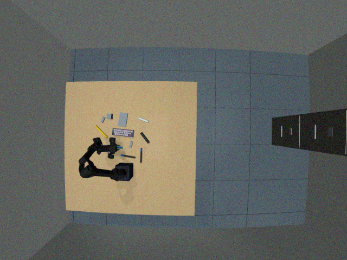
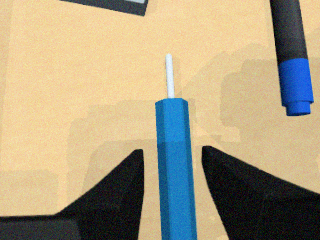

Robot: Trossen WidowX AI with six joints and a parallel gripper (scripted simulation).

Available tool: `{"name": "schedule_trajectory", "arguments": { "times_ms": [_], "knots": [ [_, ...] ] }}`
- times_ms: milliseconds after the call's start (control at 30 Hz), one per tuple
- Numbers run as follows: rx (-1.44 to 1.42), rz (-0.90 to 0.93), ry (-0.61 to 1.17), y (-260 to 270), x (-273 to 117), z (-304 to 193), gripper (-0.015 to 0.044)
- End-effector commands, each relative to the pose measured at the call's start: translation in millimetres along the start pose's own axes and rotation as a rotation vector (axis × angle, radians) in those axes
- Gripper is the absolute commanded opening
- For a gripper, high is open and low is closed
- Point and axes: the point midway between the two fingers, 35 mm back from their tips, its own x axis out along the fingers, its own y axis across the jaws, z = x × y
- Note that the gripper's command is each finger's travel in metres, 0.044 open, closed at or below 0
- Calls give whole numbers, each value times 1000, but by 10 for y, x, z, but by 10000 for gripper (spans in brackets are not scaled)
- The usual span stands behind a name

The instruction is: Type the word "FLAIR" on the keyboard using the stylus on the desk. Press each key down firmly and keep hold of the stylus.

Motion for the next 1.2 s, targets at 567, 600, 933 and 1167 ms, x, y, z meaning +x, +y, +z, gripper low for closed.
{"name": "schedule_trajectory", "arguments": {
  "times_ms": [567, 600, 933, 1167],
  "knots": [
    [-1, -2, -2, -4, 11, -2, 0],
    [-1, -2, -2, -3, 3, 2, 0],
    [-1, -1, -3, 3, -361, 205, 0],
    [-1, -1, -4, -1, -425, 246, 0]
  ]
}}
